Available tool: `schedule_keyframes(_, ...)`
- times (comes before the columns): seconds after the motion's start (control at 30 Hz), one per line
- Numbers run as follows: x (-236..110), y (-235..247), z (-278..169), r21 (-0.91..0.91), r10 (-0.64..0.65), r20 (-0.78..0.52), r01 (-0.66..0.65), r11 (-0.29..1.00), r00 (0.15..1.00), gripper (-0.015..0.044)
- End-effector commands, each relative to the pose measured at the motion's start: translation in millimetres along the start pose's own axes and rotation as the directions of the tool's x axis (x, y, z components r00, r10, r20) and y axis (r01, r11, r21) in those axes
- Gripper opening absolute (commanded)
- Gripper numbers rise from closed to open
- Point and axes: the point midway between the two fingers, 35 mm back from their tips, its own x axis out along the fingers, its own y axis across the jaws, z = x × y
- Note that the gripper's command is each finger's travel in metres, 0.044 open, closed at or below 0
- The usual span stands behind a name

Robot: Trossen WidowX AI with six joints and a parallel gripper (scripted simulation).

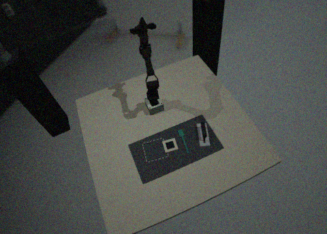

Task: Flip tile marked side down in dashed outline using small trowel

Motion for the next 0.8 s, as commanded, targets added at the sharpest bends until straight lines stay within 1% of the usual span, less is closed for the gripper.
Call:
schedule_keyframes(0.0, 0, 0, 0, 0.000, 0.000, 0.000, 0.000, 1.000, 1.000, 0.0000)
schedule_keyframes(0.37, 0, 0, 0, 0.000, 0.000, 0.000, 0.000, 1.000, 1.000, 0.0000)
schedule_keyframes(0.57, 0, 0, 0, 0.000, 0.000, -0.001, 0.000, 1.000, 1.000, 0.0152)
schedule_keyframes(0.7, 4, -6, -12, -0.001, -0.011, -0.036, 0.011, 1.000, 0.999, 0.0258)
schedule_keyframes(0.73, 5, -8, -17, -0.002, -0.017, -0.052, 0.017, 1.000, 0.998, 0.0270)
schedule_keyframes(0.77, 7, -11, -23, -0.002, -0.023, -0.070, 0.023, 1.000, 0.997, 0.0270)
